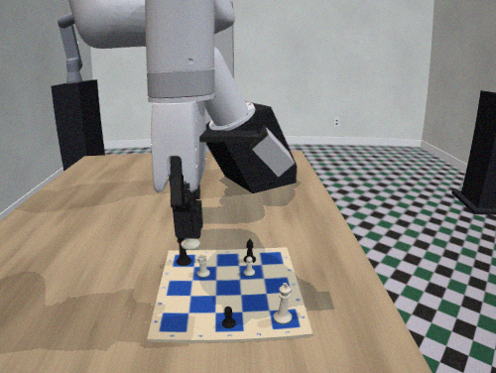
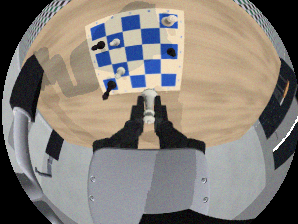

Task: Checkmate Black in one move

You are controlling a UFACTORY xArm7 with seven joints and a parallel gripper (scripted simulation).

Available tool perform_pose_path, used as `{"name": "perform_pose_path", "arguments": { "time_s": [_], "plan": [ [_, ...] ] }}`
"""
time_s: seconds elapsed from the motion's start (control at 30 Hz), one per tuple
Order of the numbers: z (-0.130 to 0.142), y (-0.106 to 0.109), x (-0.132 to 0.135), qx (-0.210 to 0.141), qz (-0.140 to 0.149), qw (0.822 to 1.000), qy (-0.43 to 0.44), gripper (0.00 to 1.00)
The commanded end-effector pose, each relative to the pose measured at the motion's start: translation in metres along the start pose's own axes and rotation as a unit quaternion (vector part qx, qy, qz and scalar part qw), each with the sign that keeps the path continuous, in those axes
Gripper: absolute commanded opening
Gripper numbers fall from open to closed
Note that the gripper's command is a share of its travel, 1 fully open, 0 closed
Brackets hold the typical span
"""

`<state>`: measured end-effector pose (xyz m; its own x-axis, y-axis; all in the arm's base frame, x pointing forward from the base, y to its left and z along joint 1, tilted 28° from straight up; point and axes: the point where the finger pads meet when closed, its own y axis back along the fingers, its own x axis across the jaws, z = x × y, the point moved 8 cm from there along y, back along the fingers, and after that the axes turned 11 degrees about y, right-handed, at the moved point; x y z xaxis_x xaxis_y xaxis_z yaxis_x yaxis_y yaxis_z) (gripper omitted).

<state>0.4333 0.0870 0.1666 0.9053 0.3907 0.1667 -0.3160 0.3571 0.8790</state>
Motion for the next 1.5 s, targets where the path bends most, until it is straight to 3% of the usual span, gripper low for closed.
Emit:
{"name": "perform_pose_path", "arguments": {
  "time_s": [0.0,0.23,0.3,0.33,0.5,1.03,1.47],
  "plan": [
    [0.01,0.001,-0.012,0.003,0.001,0.99,0.139,0.0],
    [0.022,0.001,-0.032,-0.005,0.003,0.961,0.276,0.0],
    [0.022,0.001,-0.032,-0.005,0.003,0.961,0.276,0.0],
    [0.023,0.001,-0.033,-0.005,0.002,0.943,0.333,0.0],
    [0.025,0.001,-0.034,0.003,0.002,0.911,0.412,0.0],
    [0.025,-0.002,-0.034,0.003,0.002,0.911,0.412,0.0],
    [0.025,-0.04,-0.034,0.003,0.002,0.911,0.412,0.0]
  ]
}}
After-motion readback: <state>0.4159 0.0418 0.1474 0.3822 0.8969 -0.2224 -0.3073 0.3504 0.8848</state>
